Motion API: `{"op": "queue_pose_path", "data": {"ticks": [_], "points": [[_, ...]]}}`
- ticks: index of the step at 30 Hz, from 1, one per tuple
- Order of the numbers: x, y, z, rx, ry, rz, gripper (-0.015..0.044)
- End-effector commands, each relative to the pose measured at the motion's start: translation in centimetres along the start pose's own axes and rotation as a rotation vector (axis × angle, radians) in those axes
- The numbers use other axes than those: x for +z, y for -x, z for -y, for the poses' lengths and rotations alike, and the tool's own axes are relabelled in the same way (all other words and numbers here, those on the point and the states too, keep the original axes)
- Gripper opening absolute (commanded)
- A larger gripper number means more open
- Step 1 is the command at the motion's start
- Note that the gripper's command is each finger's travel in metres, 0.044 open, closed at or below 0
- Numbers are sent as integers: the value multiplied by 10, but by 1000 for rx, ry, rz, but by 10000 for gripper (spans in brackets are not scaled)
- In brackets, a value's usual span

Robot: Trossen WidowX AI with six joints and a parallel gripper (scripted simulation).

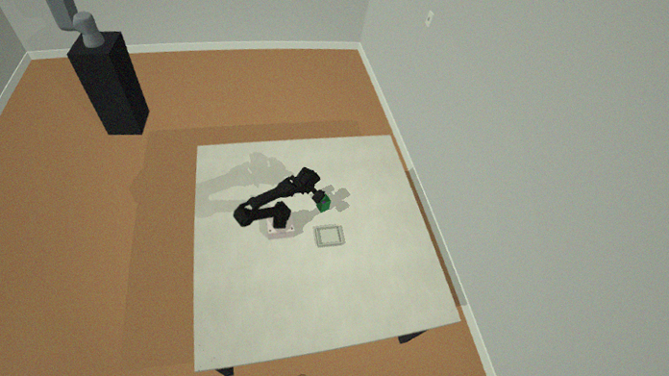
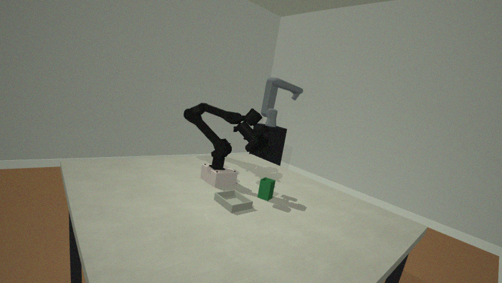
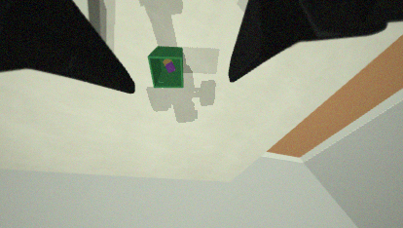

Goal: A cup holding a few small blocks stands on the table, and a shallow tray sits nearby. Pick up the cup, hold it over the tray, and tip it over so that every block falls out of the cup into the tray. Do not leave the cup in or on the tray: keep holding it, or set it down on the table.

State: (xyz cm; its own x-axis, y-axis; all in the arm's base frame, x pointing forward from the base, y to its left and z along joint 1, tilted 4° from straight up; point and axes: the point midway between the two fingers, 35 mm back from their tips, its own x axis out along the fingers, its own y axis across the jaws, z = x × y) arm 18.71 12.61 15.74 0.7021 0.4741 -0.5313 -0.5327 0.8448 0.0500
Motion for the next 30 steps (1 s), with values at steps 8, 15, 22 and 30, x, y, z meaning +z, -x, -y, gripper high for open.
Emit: {"op": "queue_pose_path", "data": {"ticks": [8,15,22,30], "points": [[-41,-12,23,-111,-68,-8,440],[-60,-31,23,-111,-66,-12,440],[-87,-49,23,-111,-64,-19,440],[-97,-55,23,-111,-63,-21,440]]}}
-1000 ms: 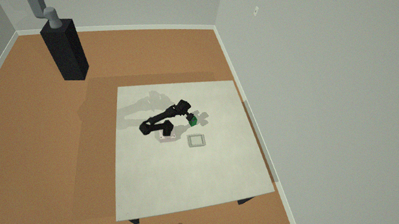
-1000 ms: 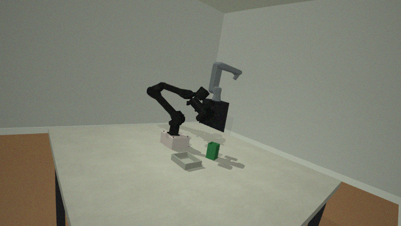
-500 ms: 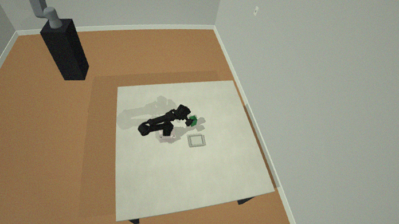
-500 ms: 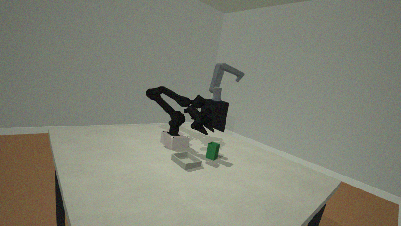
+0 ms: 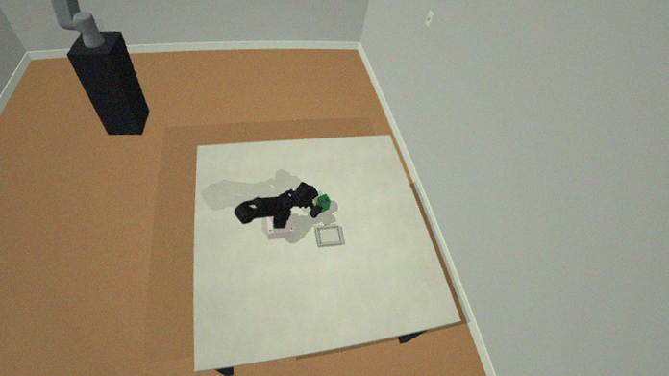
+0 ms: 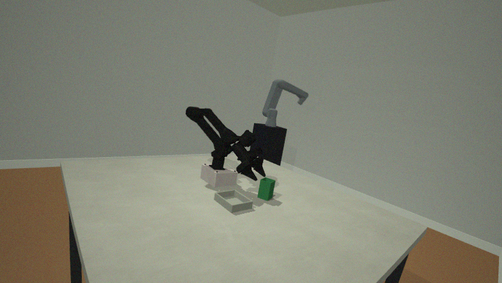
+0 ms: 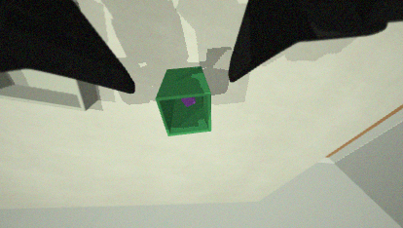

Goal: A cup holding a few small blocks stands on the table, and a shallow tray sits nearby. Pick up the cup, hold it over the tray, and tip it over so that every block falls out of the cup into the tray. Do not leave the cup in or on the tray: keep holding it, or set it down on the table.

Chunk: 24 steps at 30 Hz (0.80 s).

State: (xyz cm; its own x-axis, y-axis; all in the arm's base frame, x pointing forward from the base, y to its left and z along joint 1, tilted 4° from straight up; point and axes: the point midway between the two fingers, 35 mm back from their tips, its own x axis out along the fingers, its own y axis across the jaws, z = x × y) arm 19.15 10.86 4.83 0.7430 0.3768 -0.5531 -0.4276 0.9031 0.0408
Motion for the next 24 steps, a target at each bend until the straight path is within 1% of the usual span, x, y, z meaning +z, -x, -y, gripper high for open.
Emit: {"op": "queue_pose_path", "data": {"ticks": [1,24], "points": [[-2,-4,1,-5,-6,-1,440],[-1,-38,1,-5,-8,6,440]]}}
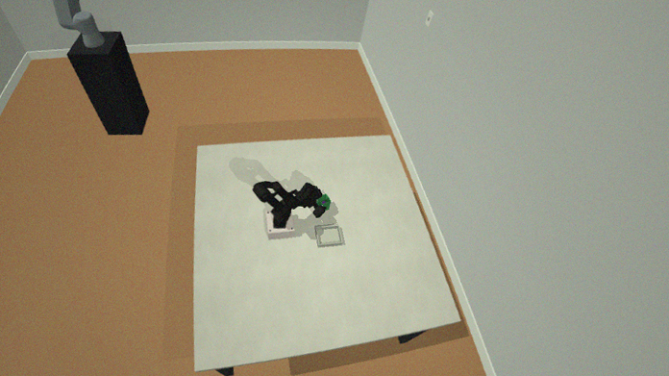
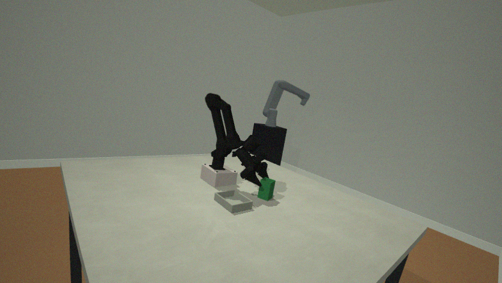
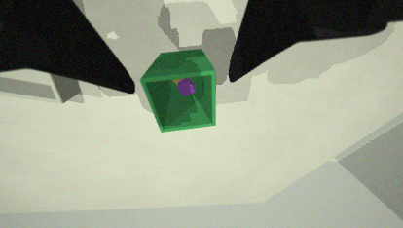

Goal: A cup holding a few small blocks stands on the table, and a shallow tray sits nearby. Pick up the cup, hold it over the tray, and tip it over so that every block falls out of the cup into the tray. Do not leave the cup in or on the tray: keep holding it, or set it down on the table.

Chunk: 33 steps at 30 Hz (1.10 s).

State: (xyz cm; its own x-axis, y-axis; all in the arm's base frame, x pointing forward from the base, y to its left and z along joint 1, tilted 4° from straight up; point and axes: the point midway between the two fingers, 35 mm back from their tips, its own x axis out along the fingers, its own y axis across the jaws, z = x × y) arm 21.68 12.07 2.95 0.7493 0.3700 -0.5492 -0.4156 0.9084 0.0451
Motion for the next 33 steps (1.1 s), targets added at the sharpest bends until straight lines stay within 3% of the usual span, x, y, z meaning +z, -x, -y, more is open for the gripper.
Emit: {"op": "queue_pose_path", "data": {"ticks": [1,27,30,33], "points": [[-1,-6,0,4,3,2,440],[-4,-43,0,5,0,9,440],[-4,-43,0,5,0,9,361],[-4,-43,0,5,0,9,348]]}}
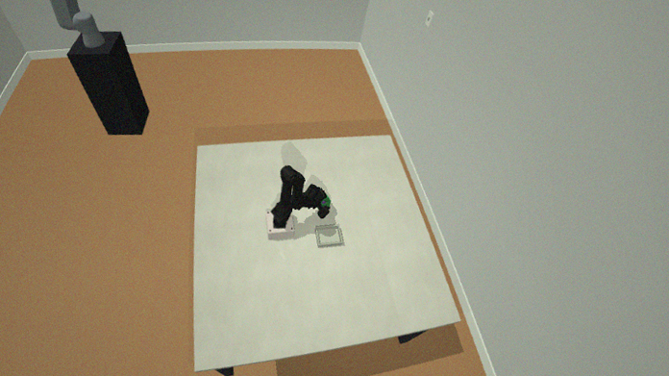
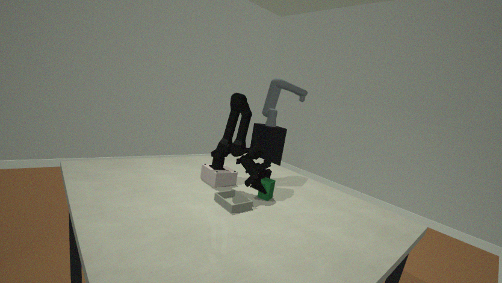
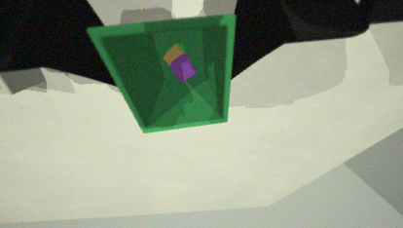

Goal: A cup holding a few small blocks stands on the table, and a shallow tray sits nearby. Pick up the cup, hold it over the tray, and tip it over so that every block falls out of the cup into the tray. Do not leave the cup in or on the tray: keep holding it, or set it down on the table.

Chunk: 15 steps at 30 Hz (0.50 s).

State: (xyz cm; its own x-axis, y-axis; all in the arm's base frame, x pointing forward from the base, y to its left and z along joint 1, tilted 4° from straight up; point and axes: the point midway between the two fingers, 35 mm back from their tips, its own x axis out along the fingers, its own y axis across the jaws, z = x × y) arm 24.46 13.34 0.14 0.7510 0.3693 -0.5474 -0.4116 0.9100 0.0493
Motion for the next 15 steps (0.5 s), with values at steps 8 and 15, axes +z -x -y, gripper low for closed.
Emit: {"op": "queue_pose_path", "data": {"ticks": [8,15], "points": [[2,-2,-1,6,6,6,289],[2,-2,-1,6,6,6,242]]}}
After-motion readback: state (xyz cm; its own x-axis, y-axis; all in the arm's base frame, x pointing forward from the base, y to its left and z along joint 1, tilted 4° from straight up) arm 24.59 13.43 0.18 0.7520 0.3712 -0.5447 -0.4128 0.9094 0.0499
